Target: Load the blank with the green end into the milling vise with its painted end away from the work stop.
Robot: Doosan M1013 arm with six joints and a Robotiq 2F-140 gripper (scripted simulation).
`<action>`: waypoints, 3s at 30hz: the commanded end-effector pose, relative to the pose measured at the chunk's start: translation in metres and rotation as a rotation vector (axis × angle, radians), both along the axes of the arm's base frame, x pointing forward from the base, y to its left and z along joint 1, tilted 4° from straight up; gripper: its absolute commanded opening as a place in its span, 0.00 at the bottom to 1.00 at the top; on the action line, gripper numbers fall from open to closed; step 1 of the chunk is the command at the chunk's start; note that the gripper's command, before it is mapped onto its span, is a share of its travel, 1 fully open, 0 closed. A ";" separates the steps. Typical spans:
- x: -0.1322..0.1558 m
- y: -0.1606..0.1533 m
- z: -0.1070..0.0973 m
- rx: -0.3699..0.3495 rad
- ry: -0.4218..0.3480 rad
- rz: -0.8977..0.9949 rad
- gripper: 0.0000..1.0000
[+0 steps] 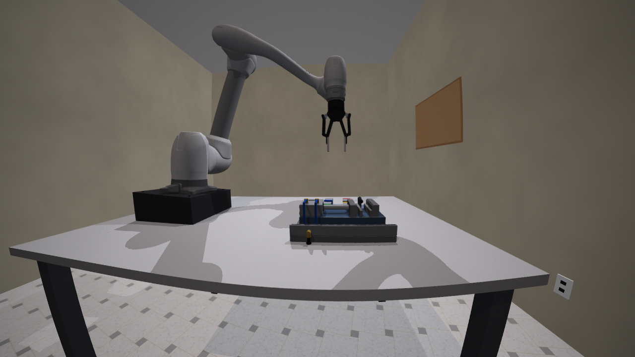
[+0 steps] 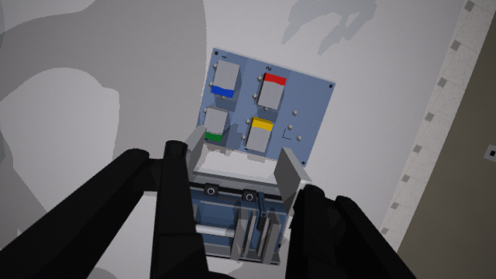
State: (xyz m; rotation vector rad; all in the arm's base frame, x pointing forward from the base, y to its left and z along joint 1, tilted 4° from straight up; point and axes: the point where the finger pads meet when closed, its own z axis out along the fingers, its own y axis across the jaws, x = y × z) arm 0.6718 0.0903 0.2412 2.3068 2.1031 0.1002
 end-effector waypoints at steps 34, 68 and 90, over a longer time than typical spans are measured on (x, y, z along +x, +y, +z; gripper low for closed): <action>-0.022 -0.019 -0.103 0.000 0.000 0.000 0.46; -0.040 -0.034 -0.190 0.000 0.000 0.000 0.46; -0.038 -0.033 -0.181 0.000 0.000 0.000 0.46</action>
